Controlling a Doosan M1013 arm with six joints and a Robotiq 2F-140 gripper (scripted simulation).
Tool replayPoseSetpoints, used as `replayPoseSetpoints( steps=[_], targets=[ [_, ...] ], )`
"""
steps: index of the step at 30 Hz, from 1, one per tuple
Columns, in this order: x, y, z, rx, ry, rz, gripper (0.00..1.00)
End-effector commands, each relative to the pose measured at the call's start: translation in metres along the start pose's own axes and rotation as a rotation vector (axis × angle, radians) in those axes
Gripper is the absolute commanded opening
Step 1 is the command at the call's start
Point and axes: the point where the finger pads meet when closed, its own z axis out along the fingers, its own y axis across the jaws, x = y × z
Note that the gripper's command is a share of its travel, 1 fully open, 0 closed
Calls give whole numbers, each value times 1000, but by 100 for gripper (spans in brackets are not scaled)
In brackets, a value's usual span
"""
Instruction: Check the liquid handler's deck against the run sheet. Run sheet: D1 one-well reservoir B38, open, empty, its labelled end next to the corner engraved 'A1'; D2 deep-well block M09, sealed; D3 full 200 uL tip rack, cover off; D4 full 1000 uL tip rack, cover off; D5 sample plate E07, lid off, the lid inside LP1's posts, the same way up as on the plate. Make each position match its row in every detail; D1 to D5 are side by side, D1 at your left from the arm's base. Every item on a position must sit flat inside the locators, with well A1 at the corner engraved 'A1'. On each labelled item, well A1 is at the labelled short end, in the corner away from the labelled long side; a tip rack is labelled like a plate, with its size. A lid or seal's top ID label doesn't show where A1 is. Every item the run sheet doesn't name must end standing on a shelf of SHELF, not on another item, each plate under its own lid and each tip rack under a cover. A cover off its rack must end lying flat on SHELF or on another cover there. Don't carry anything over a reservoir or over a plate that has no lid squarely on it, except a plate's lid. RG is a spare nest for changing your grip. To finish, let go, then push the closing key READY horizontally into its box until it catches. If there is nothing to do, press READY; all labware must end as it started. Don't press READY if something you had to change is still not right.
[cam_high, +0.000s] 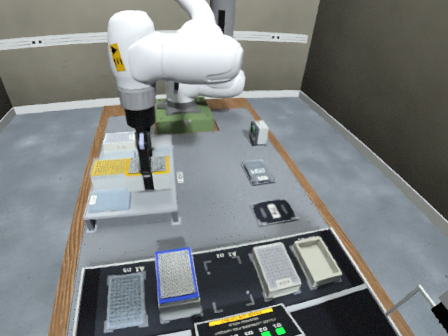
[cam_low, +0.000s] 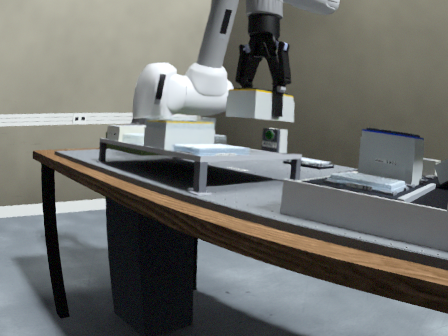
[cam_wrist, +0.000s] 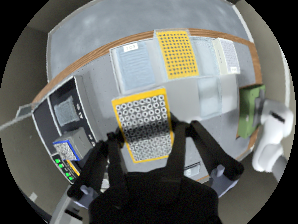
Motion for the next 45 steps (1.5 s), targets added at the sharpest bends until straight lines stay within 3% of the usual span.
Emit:
replayPoseSetpoints(
  steps=[1,45],
  targets=[
    [-1,-2,-12,2,2,1,10],
    [0,-1,-76,2,2,1,10]
  ],
)
